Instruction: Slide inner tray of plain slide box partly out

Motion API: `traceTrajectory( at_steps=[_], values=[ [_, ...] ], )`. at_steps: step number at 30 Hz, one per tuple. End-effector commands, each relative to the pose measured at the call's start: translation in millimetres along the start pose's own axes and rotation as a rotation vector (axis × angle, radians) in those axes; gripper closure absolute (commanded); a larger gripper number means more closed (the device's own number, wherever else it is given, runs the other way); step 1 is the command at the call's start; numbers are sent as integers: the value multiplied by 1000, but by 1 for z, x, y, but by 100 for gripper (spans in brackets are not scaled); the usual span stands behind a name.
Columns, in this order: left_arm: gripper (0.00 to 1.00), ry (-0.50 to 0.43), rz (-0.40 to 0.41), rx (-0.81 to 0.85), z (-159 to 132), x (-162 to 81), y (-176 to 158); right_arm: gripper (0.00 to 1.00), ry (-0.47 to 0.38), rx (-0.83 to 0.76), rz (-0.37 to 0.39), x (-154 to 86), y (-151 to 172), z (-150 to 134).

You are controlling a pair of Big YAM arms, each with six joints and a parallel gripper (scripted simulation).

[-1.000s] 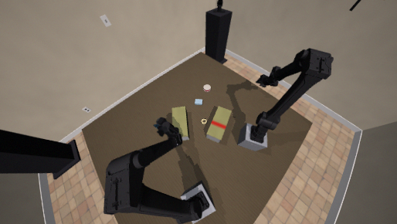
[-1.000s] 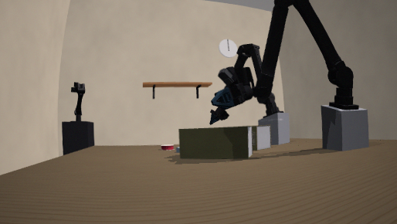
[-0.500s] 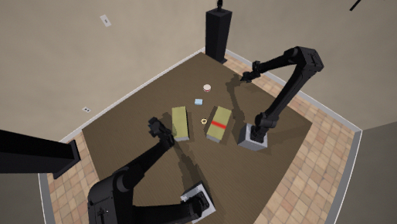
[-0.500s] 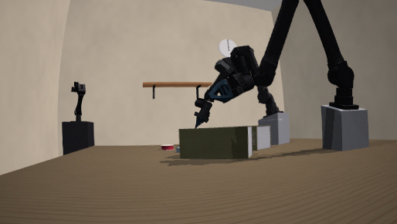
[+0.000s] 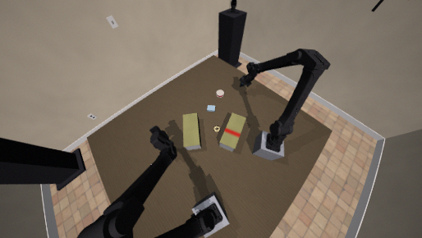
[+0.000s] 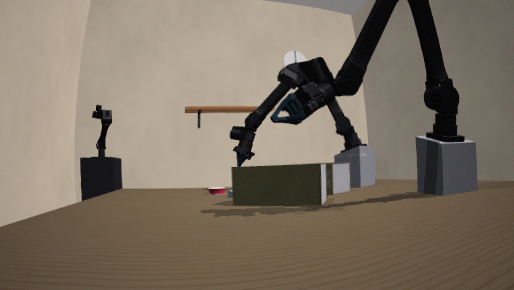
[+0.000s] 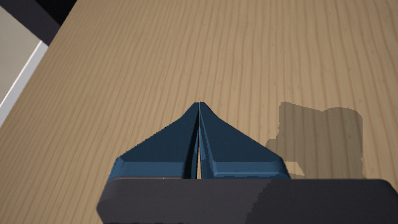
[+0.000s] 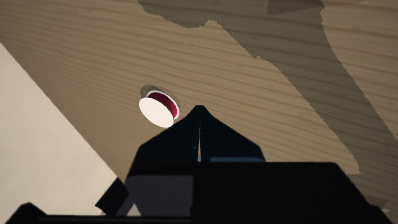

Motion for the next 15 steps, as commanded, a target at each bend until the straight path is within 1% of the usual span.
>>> traceTrajectory(
  at_steps=[1, 3, 4, 6, 7, 9, 15],
  values=[
    [100, 40, -21, 40, -12, 0, 7, 100, 24, -135, -32, 17, 22, -22],
    [100, 36, -32, 43, -7, 4, 6, 100, 25, -164, -45, 21, 24, -27],
    [100, 56, -50, 55, -19, 0, 5, 100, 32, -205, -57, 26, 28, -40],
    [100, 51, -63, 52, -13, -2, 15, 100, 44, -284, -82, 34, 35, -65],
    [100, 45, -65, 48, -8, 0, 21, 100, 45, -316, -94, 38, 37, -72],
    [100, 59, -90, 57, -14, -3, 24, 100, 55, -391, -117, 46, 42, -95],
    [100, 80, -154, 69, -20, -8, 37, 100, 83, -620, -184, 66, 52, -165]
  ],
)
Point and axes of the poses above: on each arm, the point where the finger pads meet when closed, its own x axis out along the fingers, its own y axis across the jaws, z = x × y, the point moved 1 cm from there along -x, back along the fingers, and after that the axes turned 15 degrees about x, right-handed, at the moved point
